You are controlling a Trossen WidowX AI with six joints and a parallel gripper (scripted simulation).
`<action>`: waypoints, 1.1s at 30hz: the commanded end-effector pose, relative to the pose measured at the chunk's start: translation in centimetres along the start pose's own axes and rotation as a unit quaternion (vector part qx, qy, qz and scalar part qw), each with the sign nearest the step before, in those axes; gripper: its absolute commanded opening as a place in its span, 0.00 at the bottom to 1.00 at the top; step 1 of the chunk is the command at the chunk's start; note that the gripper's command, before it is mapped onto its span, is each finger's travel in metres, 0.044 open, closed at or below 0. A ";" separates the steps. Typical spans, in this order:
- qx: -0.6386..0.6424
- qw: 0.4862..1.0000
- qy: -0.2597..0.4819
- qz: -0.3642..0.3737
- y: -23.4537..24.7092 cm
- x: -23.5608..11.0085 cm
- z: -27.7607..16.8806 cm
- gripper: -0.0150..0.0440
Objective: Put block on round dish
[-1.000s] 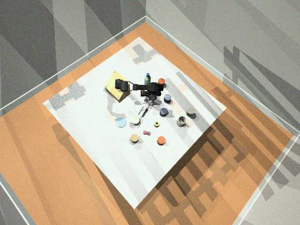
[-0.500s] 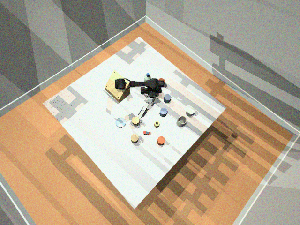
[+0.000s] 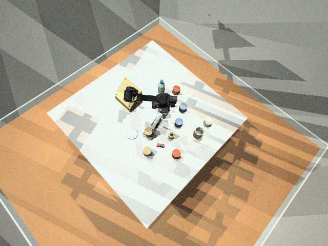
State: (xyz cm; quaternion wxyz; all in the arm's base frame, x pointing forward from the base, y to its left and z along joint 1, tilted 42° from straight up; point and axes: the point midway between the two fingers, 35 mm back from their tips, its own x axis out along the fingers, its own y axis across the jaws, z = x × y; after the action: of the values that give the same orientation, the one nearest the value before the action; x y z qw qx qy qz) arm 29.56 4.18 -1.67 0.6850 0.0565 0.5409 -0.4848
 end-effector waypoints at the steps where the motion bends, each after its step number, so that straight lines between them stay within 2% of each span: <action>1: -0.002 1.000 0.004 0.010 -0.7 0.0 1.3 0.25; 33: -0.002 0.999 0.000 0.049 -9.0 2.4 11.0 0.25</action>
State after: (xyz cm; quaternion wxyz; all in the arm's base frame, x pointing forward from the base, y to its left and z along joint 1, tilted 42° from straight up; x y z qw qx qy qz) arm 30.73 -7.58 4.22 0.7038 0.0852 0.5422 -0.4510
